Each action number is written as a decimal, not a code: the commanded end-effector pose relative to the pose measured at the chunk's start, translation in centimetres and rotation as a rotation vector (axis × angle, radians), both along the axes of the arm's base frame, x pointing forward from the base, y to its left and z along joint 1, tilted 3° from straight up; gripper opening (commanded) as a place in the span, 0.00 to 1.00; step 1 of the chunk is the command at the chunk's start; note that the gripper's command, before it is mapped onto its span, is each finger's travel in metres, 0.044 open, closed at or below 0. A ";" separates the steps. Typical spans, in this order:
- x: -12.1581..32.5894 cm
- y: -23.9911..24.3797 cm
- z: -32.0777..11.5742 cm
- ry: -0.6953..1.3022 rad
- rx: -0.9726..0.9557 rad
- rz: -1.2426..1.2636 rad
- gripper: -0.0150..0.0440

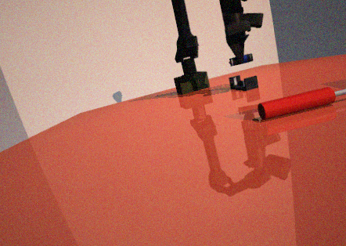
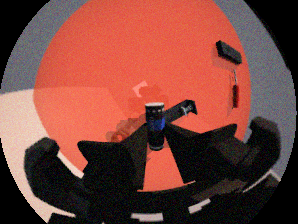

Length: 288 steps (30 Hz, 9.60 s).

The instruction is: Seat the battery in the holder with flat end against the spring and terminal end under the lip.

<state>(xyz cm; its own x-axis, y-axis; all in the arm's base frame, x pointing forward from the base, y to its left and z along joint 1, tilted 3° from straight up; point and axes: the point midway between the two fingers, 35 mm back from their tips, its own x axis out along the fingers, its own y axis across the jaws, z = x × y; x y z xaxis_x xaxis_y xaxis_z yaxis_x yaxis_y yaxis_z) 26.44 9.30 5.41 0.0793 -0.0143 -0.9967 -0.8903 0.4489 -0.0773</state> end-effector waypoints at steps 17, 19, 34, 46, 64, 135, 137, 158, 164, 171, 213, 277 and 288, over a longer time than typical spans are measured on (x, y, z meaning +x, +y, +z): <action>4.1 -3.2 1.3 -0.017 0.077 -1.089 0.39; 4.4 -3.4 1.4 -0.019 0.082 -1.163 0.39; 4.3 -3.4 -0.6 0.100 0.010 -1.171 0.39; 4.1 -3.4 -2.7 0.223 -0.067 -1.164 0.39; 4.6 -3.5 -3.4 0.329 -0.133 -1.160 0.39; 7.1 -3.6 -4.5 0.406 -0.189 -1.155 0.39; 7.1 -3.6 -4.6 0.397 -0.185 -1.155 0.39; 6.9 -3.5 -4.9 0.306 -0.136 -1.157 0.39; 6.8 -3.5 -5.0 0.280 -0.122 -1.157 0.39; 6.7 -3.5 -5.1 0.250 -0.105 -1.158 0.39; 6.2 -3.5 -5.5 0.097 -0.012 -1.167 0.39; 4.6 -3.5 -5.2 0.108 -0.017 -1.166 0.56; 4.5 -3.5 -4.5 0.109 -0.018 -1.164 0.56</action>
<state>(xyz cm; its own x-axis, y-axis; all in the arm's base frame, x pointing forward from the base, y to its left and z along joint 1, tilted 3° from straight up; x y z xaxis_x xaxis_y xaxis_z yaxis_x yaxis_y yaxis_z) 30.85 5.78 0.54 -0.0865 -0.0391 -0.9955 0.0540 0.9976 -0.0439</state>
